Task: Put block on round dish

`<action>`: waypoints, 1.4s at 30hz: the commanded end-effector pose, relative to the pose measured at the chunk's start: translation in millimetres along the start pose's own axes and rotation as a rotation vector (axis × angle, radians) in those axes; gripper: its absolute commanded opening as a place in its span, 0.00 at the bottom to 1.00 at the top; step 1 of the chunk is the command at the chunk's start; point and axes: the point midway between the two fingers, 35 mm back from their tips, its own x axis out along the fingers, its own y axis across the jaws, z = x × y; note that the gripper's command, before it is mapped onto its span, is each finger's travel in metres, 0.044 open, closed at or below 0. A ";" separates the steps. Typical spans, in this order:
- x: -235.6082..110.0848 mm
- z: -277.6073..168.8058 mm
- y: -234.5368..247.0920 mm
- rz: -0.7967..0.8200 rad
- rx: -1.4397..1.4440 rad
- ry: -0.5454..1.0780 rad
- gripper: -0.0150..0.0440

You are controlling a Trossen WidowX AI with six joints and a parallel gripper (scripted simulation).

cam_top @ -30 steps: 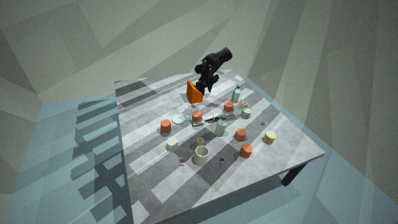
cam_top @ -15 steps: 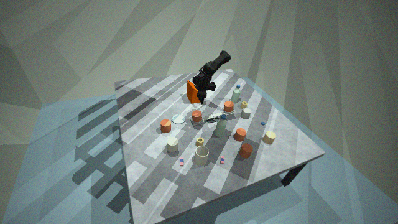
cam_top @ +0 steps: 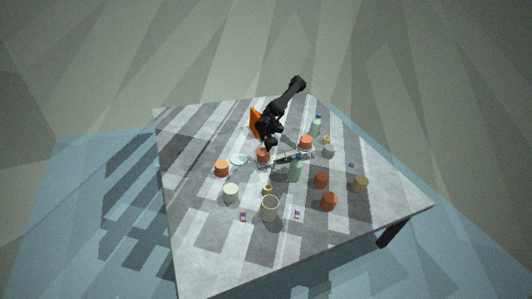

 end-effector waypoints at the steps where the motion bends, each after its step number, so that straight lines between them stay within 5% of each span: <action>1: 2.0 -3.6 -3.5 0.011 -0.042 0.013 1.00; 42: 66.6 -4.2 -3.5 0.010 -0.043 0.011 1.00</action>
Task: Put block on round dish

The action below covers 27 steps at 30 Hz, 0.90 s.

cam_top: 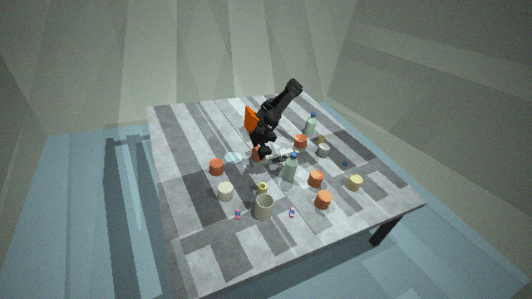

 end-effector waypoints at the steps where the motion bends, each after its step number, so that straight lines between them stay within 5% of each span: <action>1: 7.4 1.5 1.2 0.000 0.005 -0.007 1.00; 9: 17.5 2.1 2.1 0.000 0.005 -0.008 1.00; 13: 17.5 2.1 2.1 0.000 0.005 -0.008 0.82; 19: 17.5 2.1 2.1 0.000 0.005 -0.008 0.75; 27: 12.3 1.4 1.0 0.000 0.005 -0.008 0.40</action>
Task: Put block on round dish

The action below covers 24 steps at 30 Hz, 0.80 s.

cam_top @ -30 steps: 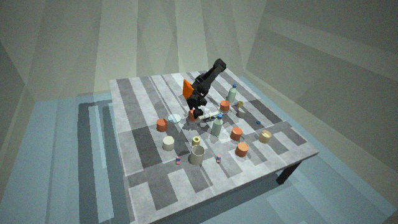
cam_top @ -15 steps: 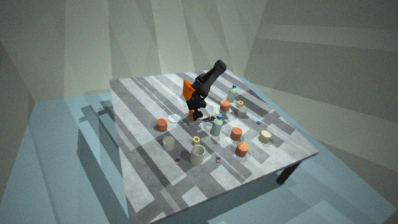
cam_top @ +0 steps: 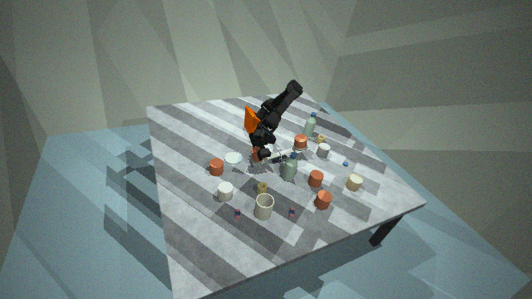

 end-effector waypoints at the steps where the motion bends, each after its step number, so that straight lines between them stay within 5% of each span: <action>1: -5.2 -0.4 -1.6 -0.004 0.001 -0.002 0.35; 4: -8.8 -0.8 -2.3 -0.004 0.001 -0.001 0.25; 24: -33.3 -3.1 -5.7 -0.005 0.001 0.002 0.25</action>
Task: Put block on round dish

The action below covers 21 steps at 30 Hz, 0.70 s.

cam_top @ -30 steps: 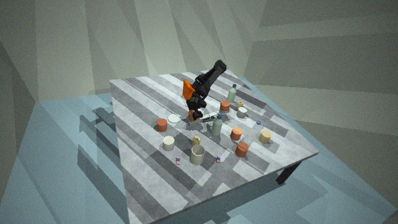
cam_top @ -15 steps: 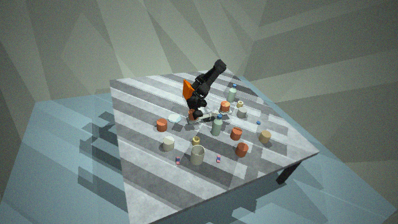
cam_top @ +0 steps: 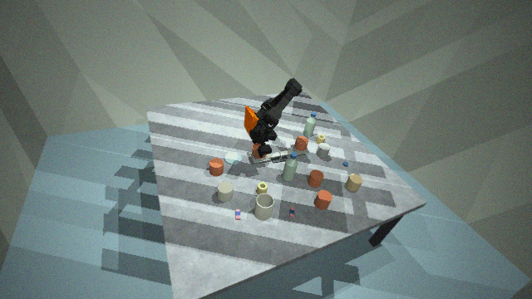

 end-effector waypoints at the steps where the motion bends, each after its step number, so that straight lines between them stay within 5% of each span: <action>1: -8.5 -3.1 -2.8 -0.009 -0.005 0.011 0.25; 21: -33.8 -4.0 -3.9 -0.009 -0.004 0.013 0.25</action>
